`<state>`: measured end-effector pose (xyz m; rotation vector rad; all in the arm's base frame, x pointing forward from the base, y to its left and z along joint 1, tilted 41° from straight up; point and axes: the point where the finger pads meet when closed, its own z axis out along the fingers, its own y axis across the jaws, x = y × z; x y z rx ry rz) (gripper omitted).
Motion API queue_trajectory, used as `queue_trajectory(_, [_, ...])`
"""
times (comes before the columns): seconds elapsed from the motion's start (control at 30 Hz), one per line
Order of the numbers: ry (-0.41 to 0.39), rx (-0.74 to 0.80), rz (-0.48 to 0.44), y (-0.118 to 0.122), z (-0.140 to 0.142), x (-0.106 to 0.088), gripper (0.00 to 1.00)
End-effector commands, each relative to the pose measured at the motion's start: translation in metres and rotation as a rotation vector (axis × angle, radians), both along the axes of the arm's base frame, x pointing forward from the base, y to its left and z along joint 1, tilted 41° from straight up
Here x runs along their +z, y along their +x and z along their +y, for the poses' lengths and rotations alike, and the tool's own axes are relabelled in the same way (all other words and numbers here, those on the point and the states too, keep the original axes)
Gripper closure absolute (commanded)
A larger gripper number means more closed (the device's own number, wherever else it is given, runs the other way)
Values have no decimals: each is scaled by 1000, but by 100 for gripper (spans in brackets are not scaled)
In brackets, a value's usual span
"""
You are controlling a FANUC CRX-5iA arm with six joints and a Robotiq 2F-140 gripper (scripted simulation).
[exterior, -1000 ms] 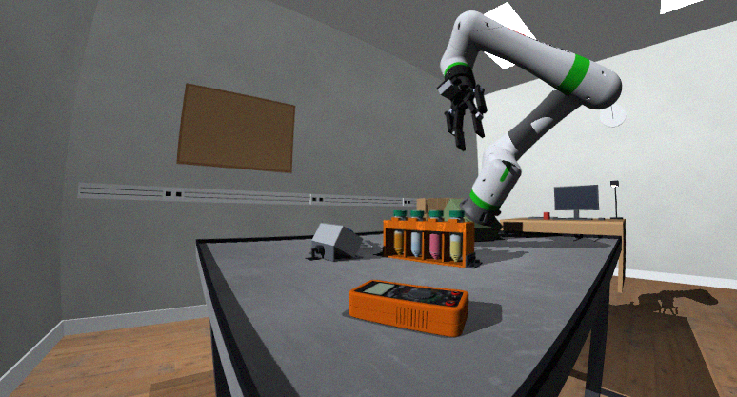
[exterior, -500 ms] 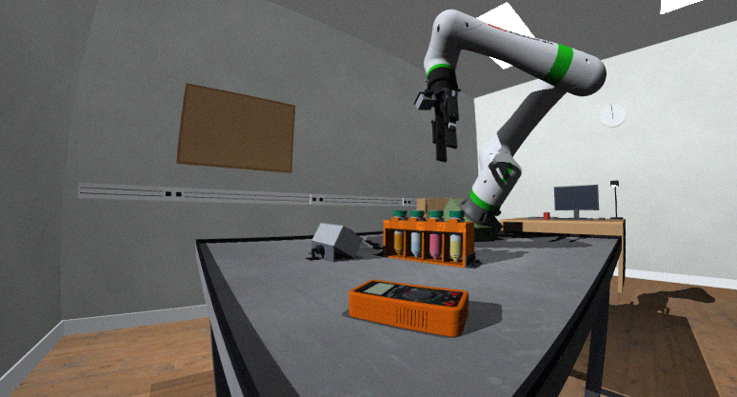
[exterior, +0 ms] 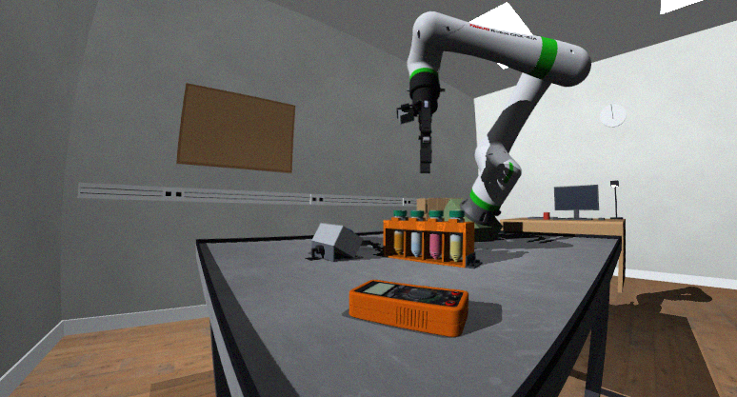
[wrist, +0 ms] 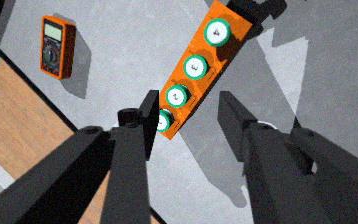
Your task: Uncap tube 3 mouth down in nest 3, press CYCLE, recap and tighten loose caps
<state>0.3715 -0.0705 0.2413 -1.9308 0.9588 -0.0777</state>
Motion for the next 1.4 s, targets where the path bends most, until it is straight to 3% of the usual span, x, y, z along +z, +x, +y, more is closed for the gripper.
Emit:
queue_trajectory(0.0, [7,-25,76,4,-5,-10,59])
queue_trajectory(0.07, [11,-47,139,8,-9,-19,59])
queue_trajectory(0.17, [12,-49,144,12,-14,-31,59])
queue_trajectory(0.27, [14,-85,237,17,-20,-44,59])
queue_trajectory(0.33, [14,-85,237,19,-22,-50,59])
queue_trajectory(0.43, [12,-121,328,24,-27,-63,59])
queue_trajectory(0.5, [12,-121,328,24,-27,-63,59])
queue_trajectory(0.6, [5,-159,415,29,-32,-77,59])
queue_trajectory(0.7, [5,-159,415,34,-36,-89,59])
queue_trajectory(0.8, [-5,-199,499,39,-41,-103,59])
queue_trajectory(0.97, [-13,-221,543,49,-49,-129,59])
queue_trajectory(1.37, [-20,-240,579,49,-49,-129,59])
